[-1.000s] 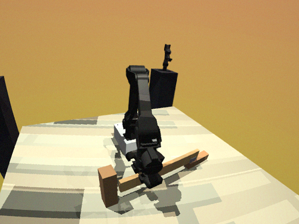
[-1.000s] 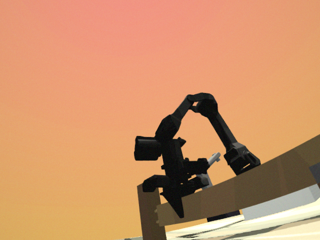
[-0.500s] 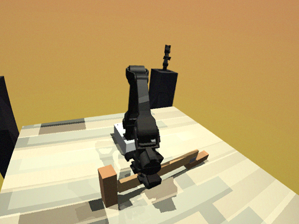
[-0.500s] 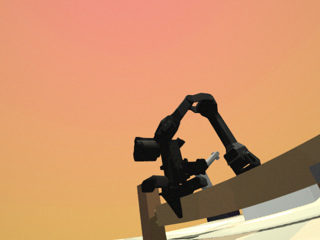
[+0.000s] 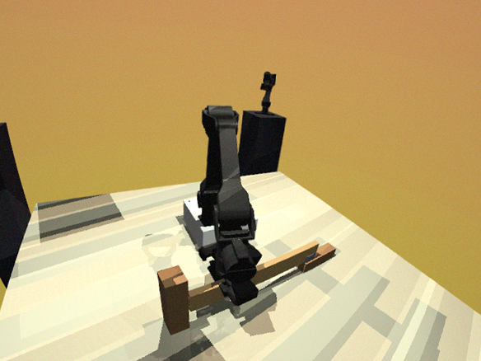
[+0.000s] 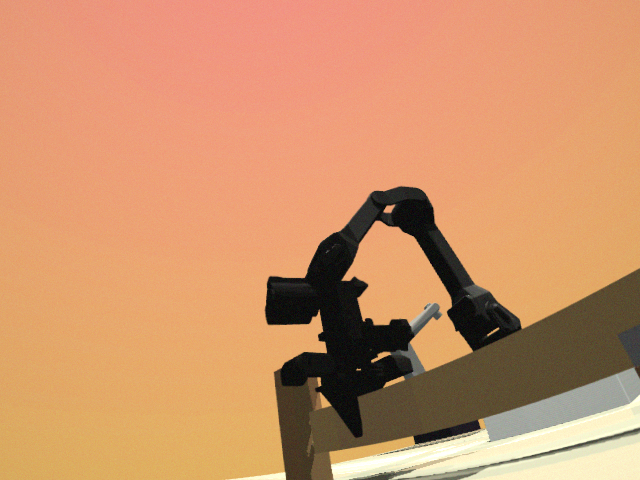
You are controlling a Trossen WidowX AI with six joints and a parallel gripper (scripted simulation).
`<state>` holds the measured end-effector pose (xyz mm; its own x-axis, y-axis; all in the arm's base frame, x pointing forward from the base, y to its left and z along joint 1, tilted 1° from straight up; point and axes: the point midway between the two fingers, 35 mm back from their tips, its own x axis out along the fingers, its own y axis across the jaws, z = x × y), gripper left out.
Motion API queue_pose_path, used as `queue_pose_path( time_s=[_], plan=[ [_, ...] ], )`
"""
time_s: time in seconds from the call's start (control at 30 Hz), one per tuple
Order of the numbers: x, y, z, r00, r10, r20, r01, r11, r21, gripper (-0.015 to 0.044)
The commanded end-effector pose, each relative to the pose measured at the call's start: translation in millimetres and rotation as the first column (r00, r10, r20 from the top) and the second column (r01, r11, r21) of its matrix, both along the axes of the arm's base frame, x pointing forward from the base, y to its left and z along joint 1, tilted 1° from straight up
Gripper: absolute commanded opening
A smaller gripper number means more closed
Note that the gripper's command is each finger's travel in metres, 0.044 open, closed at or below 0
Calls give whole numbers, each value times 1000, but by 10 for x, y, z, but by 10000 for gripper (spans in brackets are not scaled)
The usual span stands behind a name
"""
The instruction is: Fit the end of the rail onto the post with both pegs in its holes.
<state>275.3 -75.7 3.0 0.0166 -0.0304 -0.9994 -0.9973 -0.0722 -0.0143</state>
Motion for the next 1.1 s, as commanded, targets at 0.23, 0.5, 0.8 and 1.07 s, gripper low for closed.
queue_pose_path(
  time_s=[0.23,0.5,0.8,1.07],
  plan=[
    [14,-36,13,1000,3,3,-3,1000,-1,0],
    [16,-62,15,1000,3,3,-3,1000,-1,0],
    [19,-90,16,1000,3,3,-3,1000,-1,0],
    [21,-116,16,1000,3,3,-3,1000,-1,0]
  ],
)
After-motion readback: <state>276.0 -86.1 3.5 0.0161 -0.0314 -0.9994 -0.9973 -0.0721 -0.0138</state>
